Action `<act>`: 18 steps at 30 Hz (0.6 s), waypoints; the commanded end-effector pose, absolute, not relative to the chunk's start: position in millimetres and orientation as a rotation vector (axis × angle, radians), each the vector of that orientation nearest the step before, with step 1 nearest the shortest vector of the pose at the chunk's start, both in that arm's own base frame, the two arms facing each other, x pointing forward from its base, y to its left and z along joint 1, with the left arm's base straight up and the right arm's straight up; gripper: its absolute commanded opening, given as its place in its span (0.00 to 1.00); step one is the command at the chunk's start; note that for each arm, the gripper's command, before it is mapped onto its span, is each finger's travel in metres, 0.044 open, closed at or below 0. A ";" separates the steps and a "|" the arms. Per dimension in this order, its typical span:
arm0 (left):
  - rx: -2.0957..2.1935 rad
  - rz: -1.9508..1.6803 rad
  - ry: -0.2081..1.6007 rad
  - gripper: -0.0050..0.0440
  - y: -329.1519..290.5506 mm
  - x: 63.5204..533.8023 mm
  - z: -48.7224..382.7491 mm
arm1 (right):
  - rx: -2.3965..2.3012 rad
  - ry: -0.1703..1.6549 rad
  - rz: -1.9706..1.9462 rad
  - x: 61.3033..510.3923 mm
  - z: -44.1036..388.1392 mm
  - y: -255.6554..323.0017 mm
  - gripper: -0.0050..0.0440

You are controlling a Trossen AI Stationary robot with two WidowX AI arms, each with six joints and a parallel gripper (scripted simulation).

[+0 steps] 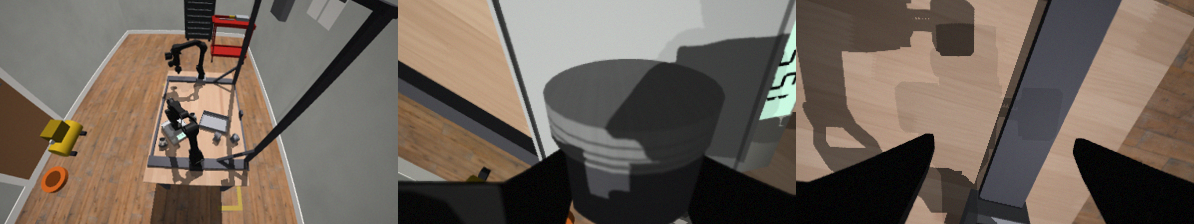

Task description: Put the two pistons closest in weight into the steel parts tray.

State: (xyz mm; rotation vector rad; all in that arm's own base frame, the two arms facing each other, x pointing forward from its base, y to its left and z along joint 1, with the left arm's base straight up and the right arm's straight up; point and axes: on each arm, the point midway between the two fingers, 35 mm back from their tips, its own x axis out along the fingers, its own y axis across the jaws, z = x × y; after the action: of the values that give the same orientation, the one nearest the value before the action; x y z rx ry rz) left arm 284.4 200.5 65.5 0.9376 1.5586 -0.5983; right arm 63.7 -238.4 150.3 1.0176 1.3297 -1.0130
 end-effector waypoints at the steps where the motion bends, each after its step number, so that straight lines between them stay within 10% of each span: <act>1: 0.966 -0.550 1.525 0.43 204.7 290.6 89.8 | 1.000 1.302 -1.024 64.8 158.5 -243.1 0.92; 18: 0.966 -0.550 1.525 0.43 204.1 289.6 114.9 | 1.000 1.302 -1.024 64.8 158.5 -243.1 0.92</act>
State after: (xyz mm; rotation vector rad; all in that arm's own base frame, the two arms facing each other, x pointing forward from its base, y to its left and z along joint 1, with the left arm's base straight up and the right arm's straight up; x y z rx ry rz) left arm 282.0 199.1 84.3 0.9256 1.5714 -0.6176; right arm 63.7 -238.4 150.3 1.0176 1.3297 -1.0130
